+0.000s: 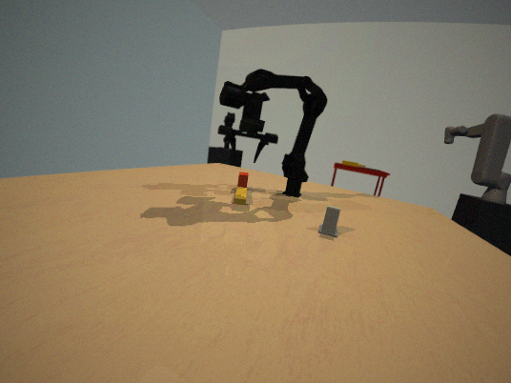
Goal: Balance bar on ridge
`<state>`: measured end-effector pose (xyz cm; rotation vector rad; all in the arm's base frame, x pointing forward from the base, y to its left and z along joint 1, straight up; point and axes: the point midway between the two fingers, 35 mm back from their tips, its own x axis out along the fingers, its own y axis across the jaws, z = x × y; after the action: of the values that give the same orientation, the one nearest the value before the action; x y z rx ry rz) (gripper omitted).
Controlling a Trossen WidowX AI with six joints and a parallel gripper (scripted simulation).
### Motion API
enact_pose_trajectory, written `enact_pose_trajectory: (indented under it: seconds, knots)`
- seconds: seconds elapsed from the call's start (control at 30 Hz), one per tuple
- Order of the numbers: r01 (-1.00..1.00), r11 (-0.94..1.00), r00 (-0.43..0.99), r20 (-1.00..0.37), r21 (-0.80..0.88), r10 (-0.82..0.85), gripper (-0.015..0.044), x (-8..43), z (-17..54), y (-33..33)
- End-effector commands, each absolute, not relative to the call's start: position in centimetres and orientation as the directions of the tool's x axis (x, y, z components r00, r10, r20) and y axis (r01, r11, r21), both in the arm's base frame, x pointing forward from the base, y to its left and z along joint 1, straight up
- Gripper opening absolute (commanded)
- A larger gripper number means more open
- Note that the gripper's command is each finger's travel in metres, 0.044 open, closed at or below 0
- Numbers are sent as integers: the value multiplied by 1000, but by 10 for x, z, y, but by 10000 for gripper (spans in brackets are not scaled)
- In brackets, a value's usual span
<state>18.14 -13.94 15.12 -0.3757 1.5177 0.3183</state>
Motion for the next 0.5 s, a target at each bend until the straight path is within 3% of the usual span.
enact_pose_trajectory:
  seconds: [0.0,0.47]
  knots:
    - [-435,900,19,-1000,-22,-15,315,182,130,-139]
    - [-435,900,19,-1000,-21,-15,315,180,71,-138]
